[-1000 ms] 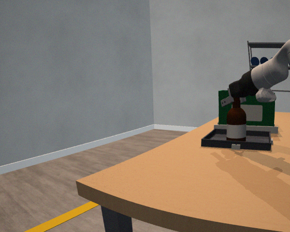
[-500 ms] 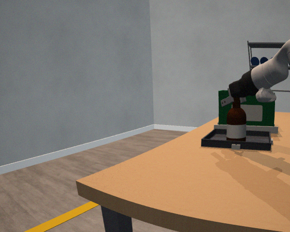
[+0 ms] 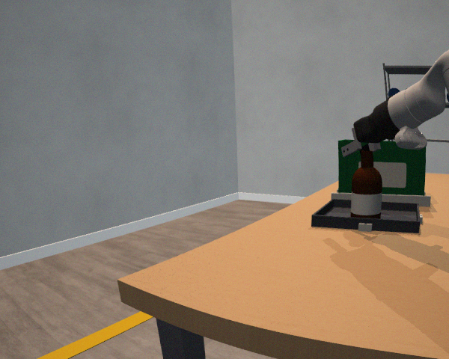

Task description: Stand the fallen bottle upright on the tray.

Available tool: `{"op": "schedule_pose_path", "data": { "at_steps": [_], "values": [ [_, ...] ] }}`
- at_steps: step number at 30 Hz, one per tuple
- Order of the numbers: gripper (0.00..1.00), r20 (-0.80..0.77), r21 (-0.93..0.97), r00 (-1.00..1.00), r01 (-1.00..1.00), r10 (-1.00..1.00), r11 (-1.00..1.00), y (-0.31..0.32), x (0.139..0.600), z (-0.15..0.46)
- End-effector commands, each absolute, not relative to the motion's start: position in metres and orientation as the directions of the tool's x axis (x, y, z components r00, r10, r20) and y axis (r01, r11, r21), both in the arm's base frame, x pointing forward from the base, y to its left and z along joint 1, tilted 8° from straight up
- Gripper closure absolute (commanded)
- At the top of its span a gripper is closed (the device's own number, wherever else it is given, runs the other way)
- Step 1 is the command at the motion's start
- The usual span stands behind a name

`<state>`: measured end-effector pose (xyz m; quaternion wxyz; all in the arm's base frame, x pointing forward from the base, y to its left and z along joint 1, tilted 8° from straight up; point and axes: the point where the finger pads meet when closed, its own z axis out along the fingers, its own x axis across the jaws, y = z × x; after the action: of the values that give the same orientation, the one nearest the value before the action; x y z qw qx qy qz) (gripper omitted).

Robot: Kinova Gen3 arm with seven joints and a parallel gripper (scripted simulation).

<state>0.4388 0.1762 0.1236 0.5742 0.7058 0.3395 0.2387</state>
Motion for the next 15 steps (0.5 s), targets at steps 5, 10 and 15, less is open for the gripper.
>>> {"op": "schedule_pose_path", "data": {
  "at_steps": [5,10,15],
  "values": [
    [0.0,-0.064,0.972,0.659,0.212,0.75,-0.103,0.176,0.436,0.139],
    [0.0,-0.064,0.972,0.658,0.212,0.75,-0.103,0.178,0.436,0.15],
    [0.0,-0.063,0.972,0.657,0.212,0.751,-0.103,0.18,0.436,0.163]
  ]
}}
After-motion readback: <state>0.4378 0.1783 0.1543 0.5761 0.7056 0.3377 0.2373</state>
